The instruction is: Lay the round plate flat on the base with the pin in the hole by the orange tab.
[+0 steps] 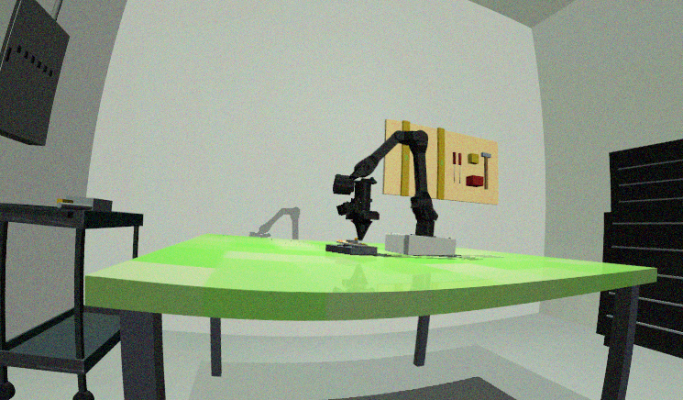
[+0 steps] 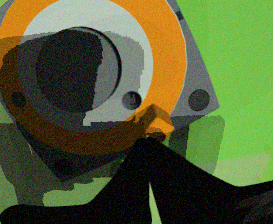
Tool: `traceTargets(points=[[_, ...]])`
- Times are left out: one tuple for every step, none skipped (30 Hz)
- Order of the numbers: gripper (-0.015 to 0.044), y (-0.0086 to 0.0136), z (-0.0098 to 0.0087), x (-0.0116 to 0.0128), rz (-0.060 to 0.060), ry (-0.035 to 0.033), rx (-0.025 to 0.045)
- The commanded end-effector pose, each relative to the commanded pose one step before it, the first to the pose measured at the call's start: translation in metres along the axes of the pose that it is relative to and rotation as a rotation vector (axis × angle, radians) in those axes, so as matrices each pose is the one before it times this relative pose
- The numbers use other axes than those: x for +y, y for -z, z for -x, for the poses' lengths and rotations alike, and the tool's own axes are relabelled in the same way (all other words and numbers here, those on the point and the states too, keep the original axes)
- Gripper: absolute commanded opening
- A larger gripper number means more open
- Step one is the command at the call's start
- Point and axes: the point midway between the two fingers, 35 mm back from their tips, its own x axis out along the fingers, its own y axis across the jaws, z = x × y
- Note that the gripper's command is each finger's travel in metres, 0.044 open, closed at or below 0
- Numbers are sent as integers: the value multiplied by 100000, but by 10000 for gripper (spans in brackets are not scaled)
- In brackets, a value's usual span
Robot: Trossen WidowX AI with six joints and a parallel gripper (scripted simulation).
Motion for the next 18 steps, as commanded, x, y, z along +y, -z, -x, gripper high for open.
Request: traceTargets(points=[[0,-610,128,-637,-43,738,-437],[0,-109,22,-107,-1,10,-9],[0,-114,32,-97,0,9,-9],[0,-117,26,-94,0,8,-10],[0,-116,36,-89,0,8,-10],[0,-118,39,-90,0,8,-10],[0,-124,15,-90,0,8,-10],[0,-116,38,-80,0,7,-10],[0,-116,33,-75,0,7,-10],[0,-111,34,-72,0,6,-9],[0,-115,34,-55,0,5,-10],[0,-112,28,-50,0,4,-9],[0,-108,30,-50,0,4,-9],[0,-111,32,-52,0,5,-9],[0,-123,20,-53,0,5,-10],[0,-116,40,-47,0,4,-10],[0,-112,21,-43,0,4,-9],[0,-110,5,-35,0,3,-9]])
